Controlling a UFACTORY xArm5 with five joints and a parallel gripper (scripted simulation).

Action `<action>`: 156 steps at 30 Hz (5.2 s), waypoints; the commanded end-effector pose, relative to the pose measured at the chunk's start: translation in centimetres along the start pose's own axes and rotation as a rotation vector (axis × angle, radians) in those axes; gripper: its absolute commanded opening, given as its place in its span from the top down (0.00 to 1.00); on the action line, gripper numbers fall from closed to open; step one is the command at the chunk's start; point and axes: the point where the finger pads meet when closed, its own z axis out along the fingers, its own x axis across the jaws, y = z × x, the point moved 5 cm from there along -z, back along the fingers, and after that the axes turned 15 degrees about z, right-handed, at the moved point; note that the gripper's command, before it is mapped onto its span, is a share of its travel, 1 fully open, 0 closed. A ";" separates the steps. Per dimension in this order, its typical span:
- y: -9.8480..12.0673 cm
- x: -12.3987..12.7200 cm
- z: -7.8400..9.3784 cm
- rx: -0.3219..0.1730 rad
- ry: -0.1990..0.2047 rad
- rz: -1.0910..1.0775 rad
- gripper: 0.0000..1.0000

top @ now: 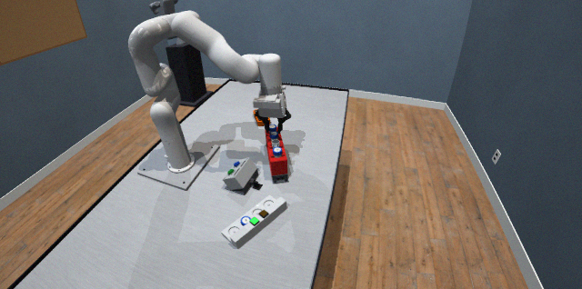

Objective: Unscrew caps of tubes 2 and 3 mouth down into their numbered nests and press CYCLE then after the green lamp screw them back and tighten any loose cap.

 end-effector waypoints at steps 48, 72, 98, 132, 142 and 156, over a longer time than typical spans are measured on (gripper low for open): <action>-24.3 -4.7 -2.4 0.002 -0.002 -1.000 0.54; -34.6 -6.7 -1.9 0.003 -0.002 -1.000 0.54; -34.7 -6.8 9.1 0.003 -0.002 -1.000 0.54; -34.7 -6.7 11.5 0.003 -0.002 -1.000 0.54; -34.7 -6.7 11.6 0.003 -0.002 -1.000 1.00; -34.7 -6.7 10.1 0.003 -0.002 -1.000 1.00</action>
